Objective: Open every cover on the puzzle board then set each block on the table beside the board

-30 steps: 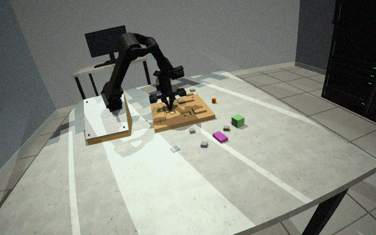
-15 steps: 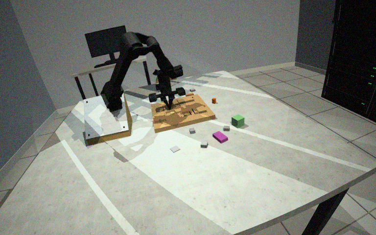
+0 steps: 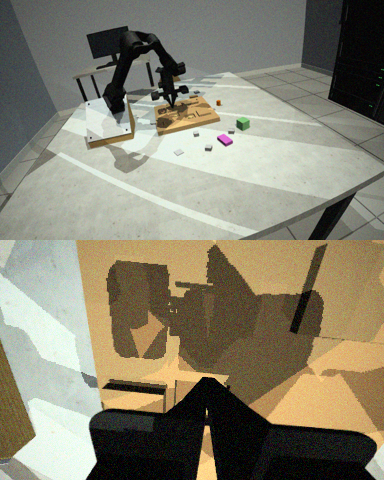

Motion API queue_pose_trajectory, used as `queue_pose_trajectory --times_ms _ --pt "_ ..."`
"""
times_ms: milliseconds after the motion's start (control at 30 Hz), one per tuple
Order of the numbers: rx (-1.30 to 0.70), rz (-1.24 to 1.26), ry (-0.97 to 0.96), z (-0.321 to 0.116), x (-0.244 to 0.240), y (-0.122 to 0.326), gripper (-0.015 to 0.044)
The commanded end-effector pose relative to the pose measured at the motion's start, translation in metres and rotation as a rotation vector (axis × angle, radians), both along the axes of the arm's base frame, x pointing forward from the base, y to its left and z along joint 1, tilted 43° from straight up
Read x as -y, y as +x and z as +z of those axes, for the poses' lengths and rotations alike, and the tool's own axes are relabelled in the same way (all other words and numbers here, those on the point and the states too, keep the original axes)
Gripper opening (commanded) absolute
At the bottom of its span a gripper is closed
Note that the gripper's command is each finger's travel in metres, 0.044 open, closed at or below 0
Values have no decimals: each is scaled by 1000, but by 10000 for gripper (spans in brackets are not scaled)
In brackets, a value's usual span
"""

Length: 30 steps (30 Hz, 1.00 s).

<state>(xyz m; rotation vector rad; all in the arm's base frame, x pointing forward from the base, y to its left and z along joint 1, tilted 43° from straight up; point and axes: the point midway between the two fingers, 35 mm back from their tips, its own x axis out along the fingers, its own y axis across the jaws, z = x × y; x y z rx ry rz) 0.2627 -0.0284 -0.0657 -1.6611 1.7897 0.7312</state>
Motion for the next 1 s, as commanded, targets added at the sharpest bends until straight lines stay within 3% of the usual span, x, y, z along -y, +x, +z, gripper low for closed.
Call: queue_pose_trajectory --times_ms 0,567,967 --pt "5 -6 3 3 -4 1 0" --pt "11 -12 -1 15 -17 0 0" --pt "741 -806 -57 31 -15 -32 0"
